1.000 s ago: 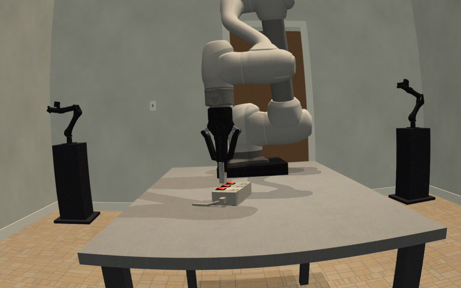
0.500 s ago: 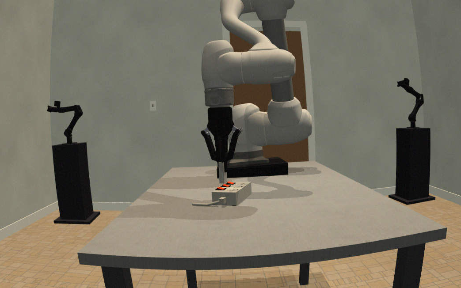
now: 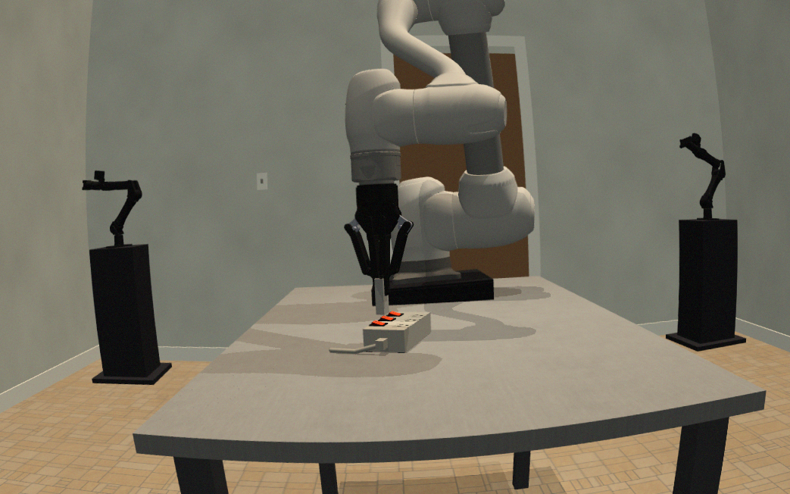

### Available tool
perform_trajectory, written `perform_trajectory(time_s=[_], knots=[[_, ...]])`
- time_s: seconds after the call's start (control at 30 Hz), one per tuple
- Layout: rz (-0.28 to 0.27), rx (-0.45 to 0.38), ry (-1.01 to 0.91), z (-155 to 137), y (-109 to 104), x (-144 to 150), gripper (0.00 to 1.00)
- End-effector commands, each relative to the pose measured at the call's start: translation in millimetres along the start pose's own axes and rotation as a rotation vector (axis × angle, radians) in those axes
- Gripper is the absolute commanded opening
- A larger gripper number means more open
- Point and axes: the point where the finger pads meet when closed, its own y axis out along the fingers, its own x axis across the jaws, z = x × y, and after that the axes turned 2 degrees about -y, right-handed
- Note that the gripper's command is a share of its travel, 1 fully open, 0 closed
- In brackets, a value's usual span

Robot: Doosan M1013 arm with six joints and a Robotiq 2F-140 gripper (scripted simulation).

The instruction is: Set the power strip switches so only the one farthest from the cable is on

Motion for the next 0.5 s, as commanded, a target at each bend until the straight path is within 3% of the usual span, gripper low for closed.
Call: perform_trajectory(time_s=[0.0, 0.47], knots=[[0.000, 0.000, 0.000, 0.0, 0.1, 0.0, 0.00], [0.000, 0.000, 0.000, 0.0, 4.1, 0.0, 0.00]])
